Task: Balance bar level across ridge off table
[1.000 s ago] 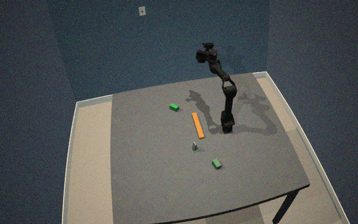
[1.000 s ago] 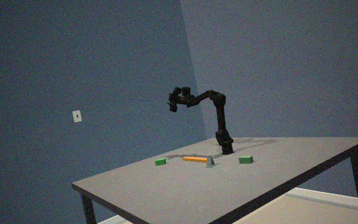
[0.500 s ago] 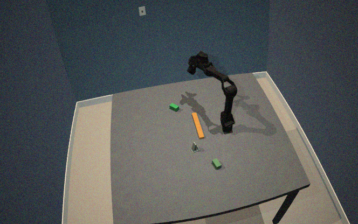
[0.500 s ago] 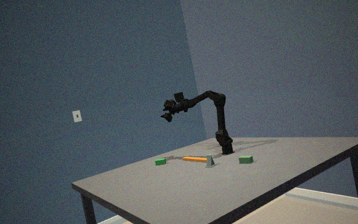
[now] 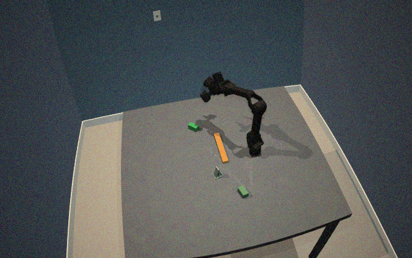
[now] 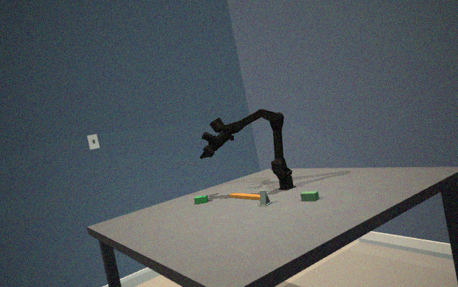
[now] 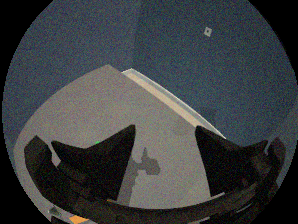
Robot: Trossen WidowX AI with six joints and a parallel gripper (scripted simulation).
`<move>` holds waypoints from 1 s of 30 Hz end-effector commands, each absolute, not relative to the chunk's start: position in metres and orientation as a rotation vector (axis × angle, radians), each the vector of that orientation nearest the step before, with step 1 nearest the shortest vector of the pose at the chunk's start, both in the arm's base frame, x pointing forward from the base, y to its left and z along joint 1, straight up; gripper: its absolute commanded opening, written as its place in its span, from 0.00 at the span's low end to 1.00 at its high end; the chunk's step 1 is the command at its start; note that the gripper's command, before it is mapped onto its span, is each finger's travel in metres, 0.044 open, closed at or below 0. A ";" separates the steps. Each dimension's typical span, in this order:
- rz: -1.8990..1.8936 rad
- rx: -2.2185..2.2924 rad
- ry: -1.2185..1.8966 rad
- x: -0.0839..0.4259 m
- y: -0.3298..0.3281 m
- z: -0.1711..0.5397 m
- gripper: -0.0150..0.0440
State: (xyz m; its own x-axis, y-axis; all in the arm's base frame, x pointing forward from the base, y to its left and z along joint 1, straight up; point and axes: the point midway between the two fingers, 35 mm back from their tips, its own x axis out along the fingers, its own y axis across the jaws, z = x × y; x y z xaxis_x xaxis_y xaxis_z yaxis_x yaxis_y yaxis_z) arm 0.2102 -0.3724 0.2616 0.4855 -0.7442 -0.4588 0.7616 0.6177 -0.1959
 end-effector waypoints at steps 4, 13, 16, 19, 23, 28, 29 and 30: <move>-0.881 0.283 0.609 0.228 -0.338 0.225 0.79; -0.868 0.588 0.729 0.241 -0.284 0.183 0.79; -0.875 0.681 0.776 0.242 -0.265 0.171 0.79; -0.890 0.768 0.826 0.242 -0.246 0.160 0.79; -0.919 0.877 0.897 0.239 -0.221 0.147 0.79; -0.974 0.996 0.989 0.232 -0.190 0.134 0.79; -0.988 1.018 1.008 0.230 -0.184 0.132 0.79; -1.002 1.038 1.027 0.228 -0.178 0.129 0.79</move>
State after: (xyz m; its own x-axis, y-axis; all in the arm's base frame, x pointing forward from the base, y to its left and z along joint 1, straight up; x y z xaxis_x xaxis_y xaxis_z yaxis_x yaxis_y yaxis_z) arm 0.2341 -0.1940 0.1366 0.2664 -0.1900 -0.9449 0.9421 0.2584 0.2137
